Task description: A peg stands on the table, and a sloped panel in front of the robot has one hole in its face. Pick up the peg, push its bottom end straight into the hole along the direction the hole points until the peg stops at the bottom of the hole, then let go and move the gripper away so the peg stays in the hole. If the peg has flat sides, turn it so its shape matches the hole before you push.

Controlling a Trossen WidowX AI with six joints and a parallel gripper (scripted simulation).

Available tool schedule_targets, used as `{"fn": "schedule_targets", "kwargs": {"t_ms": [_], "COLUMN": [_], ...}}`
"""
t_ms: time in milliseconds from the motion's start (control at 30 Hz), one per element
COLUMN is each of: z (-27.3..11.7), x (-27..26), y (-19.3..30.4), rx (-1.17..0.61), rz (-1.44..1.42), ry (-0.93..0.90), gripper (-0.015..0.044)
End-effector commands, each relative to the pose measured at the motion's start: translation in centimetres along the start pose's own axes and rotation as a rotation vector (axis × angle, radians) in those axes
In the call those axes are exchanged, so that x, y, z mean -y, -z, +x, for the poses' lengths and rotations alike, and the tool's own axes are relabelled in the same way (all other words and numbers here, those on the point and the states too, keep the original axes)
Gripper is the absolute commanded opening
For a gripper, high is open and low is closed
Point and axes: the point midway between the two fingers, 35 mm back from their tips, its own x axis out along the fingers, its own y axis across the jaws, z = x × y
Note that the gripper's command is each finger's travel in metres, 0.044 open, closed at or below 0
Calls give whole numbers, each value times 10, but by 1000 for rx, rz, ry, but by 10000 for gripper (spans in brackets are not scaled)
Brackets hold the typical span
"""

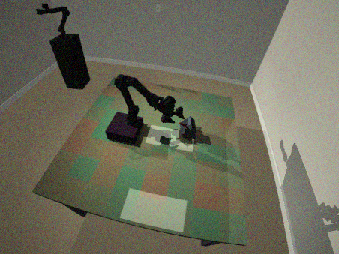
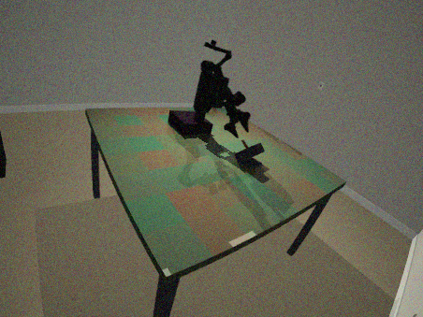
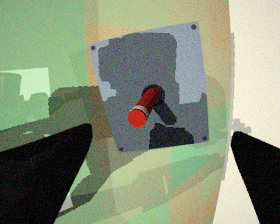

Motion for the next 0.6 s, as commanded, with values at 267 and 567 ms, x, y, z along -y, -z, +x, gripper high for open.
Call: {"fn": "schedule_targets", "kwargs": {"t_ms": [267, 567], "z": [-12, -20], "x": [1, 1], "y": [0, 0], "rx": [3, 3], "rz": [-5, -4], "ry": [3, 5], "gripper": [440, 440]}}
